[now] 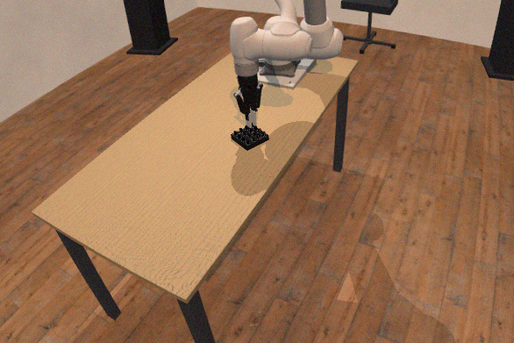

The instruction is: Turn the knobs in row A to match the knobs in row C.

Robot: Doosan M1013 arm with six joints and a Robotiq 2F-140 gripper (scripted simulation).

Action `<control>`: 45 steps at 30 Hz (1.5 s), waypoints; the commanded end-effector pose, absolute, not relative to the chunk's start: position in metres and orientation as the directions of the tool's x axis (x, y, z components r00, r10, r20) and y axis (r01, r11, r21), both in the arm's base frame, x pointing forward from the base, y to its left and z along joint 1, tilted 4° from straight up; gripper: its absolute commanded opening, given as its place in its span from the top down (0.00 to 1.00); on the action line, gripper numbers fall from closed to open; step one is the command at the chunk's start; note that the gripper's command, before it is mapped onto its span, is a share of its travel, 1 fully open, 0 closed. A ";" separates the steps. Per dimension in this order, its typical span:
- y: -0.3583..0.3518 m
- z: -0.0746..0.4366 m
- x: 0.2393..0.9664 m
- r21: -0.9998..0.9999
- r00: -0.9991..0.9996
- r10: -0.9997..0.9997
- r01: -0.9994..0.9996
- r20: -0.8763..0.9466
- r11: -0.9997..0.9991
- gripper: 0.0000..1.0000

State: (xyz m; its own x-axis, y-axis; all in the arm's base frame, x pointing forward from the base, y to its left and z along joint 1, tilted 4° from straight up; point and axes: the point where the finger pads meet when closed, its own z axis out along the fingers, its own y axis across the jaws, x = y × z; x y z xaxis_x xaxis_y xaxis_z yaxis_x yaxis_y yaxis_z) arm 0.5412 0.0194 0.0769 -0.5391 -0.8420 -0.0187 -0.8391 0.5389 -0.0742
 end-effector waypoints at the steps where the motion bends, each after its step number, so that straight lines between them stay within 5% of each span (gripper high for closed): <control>1: 0.019 0.077 0.541 -0.074 -0.539 -0.842 -0.839 -0.019 0.539 0.88; 45: 0.020 0.115 0.538 -0.073 -0.588 -0.808 -0.805 -0.023 0.588 0.88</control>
